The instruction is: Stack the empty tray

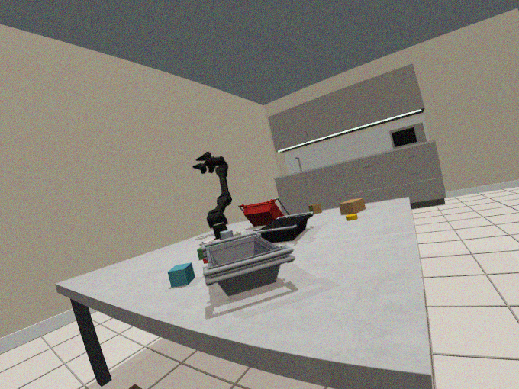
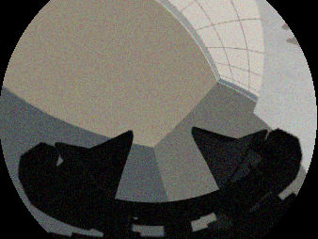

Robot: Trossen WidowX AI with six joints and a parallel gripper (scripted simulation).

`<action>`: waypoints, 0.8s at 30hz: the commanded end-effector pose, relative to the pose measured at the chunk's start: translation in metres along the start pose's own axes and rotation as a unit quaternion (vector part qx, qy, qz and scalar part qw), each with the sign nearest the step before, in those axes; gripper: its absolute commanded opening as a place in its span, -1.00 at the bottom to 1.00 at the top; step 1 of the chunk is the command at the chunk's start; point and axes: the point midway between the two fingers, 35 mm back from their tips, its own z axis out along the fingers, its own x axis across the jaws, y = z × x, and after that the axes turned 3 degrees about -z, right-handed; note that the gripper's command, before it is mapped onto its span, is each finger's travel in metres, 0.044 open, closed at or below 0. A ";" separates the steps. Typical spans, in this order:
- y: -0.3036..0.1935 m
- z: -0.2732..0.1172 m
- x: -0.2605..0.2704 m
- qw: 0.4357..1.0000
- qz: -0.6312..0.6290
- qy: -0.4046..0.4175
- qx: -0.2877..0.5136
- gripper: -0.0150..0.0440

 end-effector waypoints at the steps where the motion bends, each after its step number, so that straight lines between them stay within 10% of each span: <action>1: 0.000 0.000 0.000 1.000 0.000 0.000 0.000 0.78; 12: -0.035 0.013 -0.004 0.999 -0.039 -0.001 0.028 -0.19; 24: -0.208 0.044 -0.052 0.957 -0.223 0.010 0.186 -0.19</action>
